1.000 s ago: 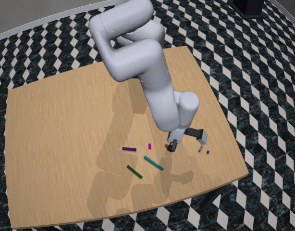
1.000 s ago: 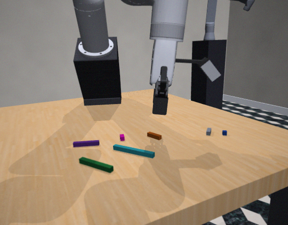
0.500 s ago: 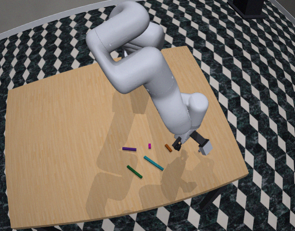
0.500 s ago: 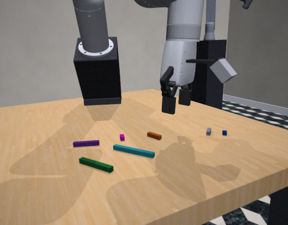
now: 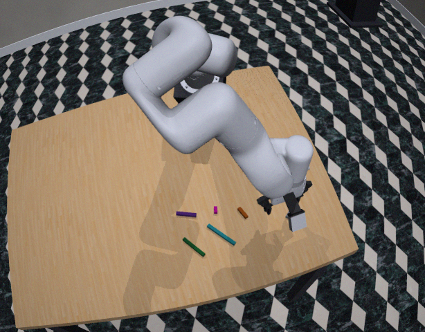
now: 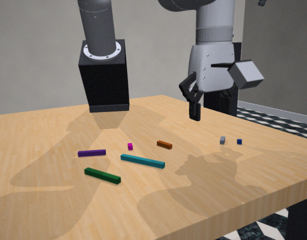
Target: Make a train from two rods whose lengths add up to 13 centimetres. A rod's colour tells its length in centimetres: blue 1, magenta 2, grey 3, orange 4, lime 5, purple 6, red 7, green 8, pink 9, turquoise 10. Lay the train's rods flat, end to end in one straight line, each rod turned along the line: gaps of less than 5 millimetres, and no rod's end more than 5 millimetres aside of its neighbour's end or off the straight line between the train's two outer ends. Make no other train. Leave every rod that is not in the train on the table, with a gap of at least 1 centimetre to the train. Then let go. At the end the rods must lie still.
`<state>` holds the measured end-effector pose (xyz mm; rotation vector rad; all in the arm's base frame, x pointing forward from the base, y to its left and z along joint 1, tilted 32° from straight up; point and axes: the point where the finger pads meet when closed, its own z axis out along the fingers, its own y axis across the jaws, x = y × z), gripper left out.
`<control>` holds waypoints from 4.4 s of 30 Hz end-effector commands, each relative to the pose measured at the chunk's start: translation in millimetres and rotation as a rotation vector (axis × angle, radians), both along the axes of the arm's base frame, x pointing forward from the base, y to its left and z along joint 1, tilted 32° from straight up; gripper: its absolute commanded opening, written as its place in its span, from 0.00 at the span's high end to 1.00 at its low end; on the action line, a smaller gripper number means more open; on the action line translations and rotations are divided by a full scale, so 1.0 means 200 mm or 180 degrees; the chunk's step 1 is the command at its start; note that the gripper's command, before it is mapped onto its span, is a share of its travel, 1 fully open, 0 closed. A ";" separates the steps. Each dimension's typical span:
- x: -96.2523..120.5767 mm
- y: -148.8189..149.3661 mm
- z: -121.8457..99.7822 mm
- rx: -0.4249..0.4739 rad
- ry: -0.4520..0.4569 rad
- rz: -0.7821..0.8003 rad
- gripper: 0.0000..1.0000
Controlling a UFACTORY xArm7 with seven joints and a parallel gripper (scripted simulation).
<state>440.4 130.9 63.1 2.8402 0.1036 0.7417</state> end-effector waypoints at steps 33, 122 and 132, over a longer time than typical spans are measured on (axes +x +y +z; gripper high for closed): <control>0.01 0.02 0.00 0.0067 -0.0109 -0.0103 0.00; -0.02 -0.76 0.16 0.1299 -0.0530 -0.2246 0.00; -0.02 -0.76 0.16 0.1299 -0.0530 -0.2246 0.00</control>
